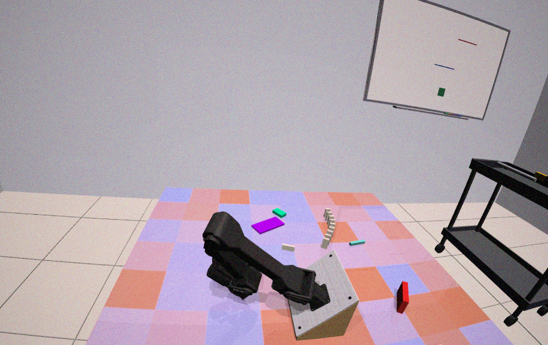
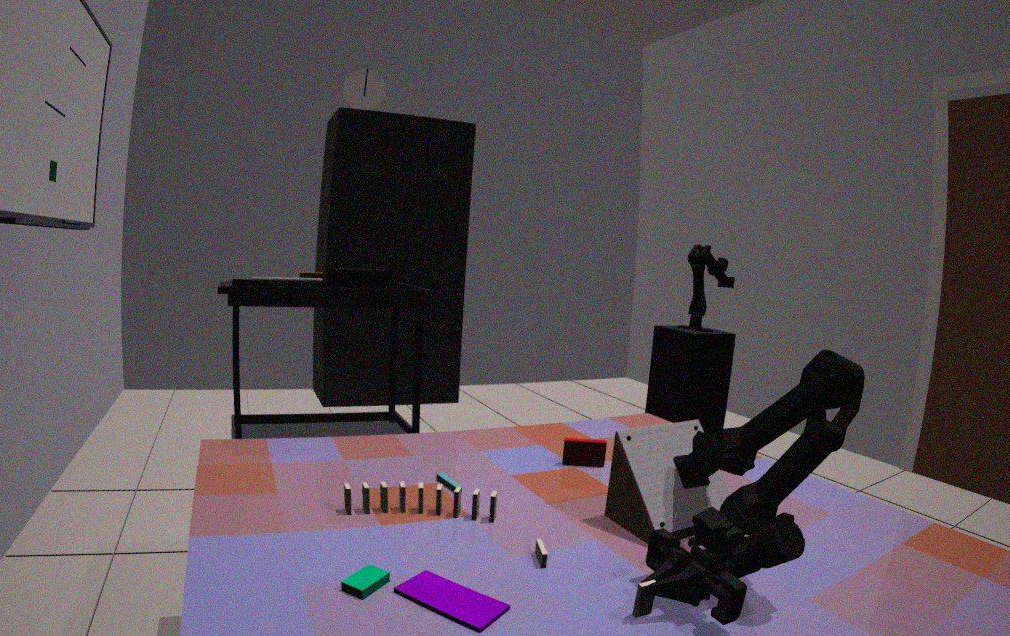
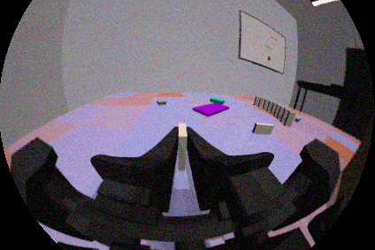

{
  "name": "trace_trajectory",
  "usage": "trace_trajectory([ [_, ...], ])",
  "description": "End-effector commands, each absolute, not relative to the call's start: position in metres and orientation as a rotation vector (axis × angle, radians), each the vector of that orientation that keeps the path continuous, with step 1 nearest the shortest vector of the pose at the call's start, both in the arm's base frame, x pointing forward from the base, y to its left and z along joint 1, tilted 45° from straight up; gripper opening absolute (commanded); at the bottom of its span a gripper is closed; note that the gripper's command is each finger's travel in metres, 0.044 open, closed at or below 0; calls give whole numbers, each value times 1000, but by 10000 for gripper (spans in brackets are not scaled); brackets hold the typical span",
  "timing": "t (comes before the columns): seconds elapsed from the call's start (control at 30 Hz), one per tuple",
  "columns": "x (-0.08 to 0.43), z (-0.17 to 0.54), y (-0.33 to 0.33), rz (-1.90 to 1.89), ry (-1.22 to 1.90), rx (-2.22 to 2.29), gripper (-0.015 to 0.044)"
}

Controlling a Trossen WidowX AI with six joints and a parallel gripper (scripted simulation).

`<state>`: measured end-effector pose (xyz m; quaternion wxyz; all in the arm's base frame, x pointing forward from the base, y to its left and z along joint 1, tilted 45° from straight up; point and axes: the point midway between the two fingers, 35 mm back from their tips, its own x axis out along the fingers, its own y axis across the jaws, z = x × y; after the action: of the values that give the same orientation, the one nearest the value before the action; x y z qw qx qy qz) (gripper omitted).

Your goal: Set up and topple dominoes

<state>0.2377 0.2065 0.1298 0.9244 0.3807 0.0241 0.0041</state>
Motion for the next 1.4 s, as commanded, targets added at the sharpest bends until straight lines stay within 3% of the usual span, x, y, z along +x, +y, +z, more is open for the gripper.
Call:
trace_trajectory([
  [0.0, 238, 130, 207, 5, 47, 787, 99],
  [0.43, 238, 131, 206, 5, 47, 787, 440],
  [0.93, 254, 168, 176, 7, 65, 732, 440],
  [1.17, 296, 174, 195, 82, 199, 390, 440],
  [1.37, 332, 177, 207, 305, 387, -161, 440],
])
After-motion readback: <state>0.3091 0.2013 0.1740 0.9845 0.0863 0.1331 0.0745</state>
